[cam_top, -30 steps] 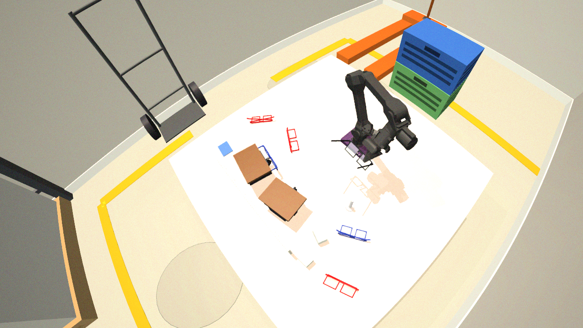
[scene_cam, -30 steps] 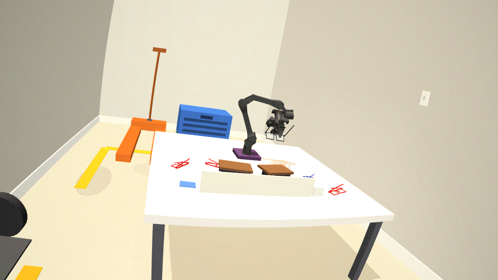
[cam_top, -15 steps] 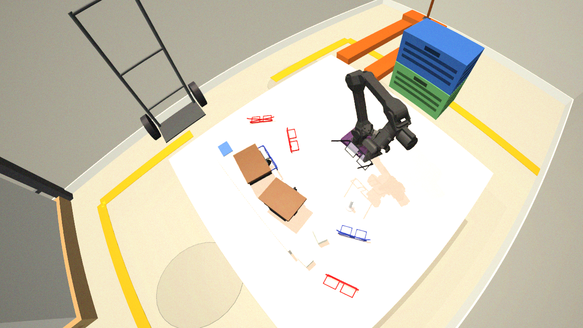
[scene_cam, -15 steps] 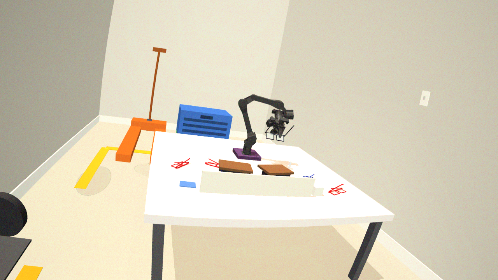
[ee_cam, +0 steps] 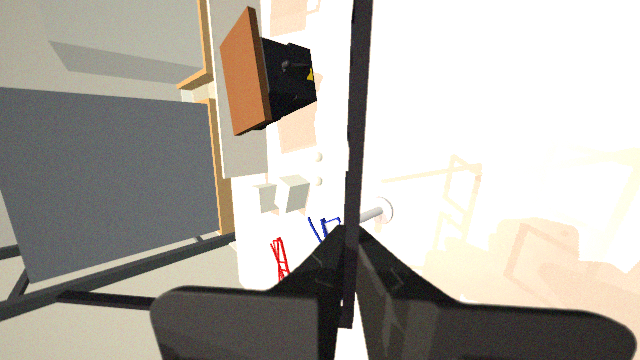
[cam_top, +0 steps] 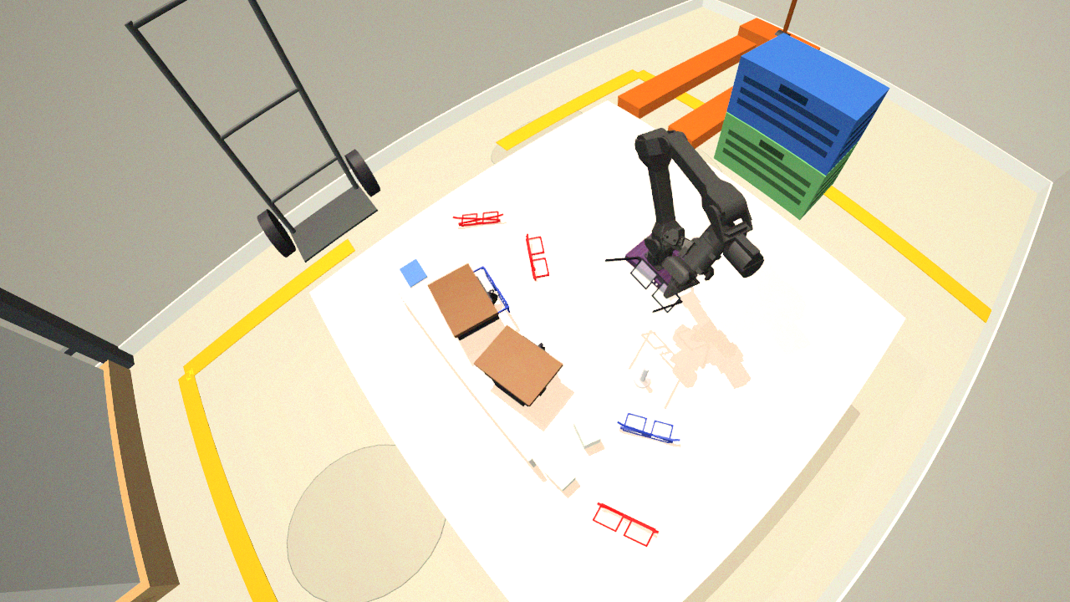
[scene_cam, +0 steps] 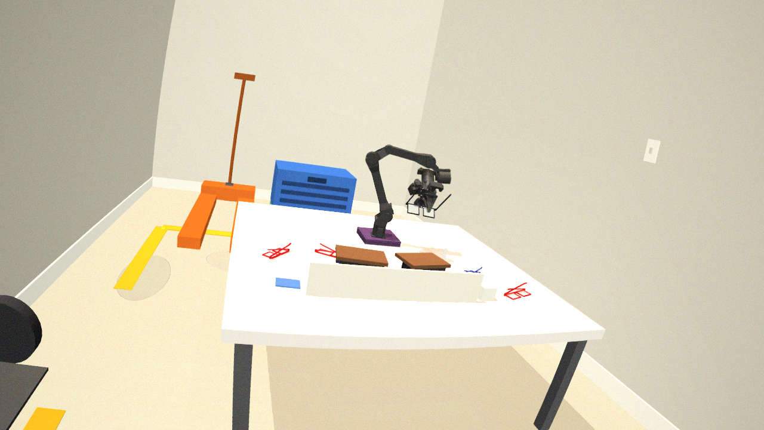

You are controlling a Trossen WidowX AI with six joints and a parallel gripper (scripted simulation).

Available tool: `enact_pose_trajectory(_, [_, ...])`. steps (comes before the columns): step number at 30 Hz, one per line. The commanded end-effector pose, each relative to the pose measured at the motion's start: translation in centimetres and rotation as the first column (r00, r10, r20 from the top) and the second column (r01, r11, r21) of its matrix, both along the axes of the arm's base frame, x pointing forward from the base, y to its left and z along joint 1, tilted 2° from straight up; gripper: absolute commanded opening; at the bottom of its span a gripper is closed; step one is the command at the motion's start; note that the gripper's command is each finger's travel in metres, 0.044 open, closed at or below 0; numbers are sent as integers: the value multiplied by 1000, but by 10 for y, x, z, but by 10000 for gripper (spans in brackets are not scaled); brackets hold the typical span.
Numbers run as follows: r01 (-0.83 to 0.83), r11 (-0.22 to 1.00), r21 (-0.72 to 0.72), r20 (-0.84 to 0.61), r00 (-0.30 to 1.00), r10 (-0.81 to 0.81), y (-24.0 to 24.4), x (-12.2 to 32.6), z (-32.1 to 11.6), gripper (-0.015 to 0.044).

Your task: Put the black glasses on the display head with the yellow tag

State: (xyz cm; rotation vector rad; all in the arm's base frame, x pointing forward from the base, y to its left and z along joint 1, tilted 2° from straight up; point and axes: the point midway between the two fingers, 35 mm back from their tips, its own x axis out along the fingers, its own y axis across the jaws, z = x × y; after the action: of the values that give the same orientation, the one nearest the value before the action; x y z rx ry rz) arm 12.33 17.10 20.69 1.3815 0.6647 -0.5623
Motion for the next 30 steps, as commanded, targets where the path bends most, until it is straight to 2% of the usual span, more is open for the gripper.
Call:
enact_pose_trajectory(1, [4, 999, -49, -33, 999, -5, -3, 7, -4, 0])
enact_pose_trajectory(16, [-13, 979, -204, -202, 979, -29, -24, 35, -21, 0])
enact_pose_trajectory(30, [-70, 961, -266, -368, 929, -34, -47, 58, -36, 0])
